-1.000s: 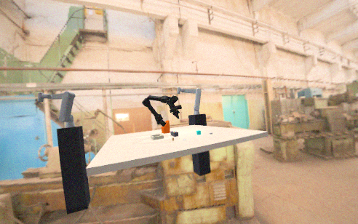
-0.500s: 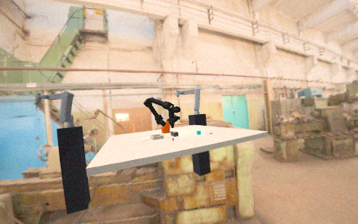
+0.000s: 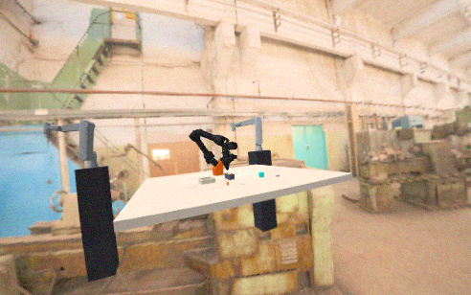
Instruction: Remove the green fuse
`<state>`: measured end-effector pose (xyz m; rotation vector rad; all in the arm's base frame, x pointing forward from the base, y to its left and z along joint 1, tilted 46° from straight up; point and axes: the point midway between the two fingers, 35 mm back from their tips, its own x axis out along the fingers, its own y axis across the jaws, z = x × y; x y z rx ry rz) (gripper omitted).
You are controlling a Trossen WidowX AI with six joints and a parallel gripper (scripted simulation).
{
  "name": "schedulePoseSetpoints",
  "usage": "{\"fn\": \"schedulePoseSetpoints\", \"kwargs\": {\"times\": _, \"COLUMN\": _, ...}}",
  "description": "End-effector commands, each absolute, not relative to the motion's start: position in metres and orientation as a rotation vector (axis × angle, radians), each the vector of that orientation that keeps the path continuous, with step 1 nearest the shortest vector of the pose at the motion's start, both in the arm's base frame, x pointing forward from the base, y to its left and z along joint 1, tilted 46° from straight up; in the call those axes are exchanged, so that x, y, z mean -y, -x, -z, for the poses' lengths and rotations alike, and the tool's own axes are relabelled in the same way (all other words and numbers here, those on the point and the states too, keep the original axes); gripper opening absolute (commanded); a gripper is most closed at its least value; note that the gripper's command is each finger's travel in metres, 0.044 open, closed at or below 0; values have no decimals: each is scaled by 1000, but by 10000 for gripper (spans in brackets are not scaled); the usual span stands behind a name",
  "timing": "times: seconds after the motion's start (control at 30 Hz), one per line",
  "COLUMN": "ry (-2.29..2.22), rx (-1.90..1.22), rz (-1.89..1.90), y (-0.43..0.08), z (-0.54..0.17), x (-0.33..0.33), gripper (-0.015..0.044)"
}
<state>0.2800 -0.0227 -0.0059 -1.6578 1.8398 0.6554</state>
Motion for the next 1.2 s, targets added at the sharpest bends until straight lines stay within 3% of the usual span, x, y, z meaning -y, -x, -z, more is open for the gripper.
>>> {"fn": "schedulePoseSetpoints", "kwargs": {"times": 0.0, "ry": 1666, "rx": -1842, "rz": -661, "y": -279, "z": 9, "x": 26, "gripper": 68}}
{"fn": "schedulePoseSetpoints", "kwargs": {"times": 1.17, "ry": 1667, "rx": -1843, "rz": -659, "y": -277, "z": 28, "x": 44, "gripper": 68}}
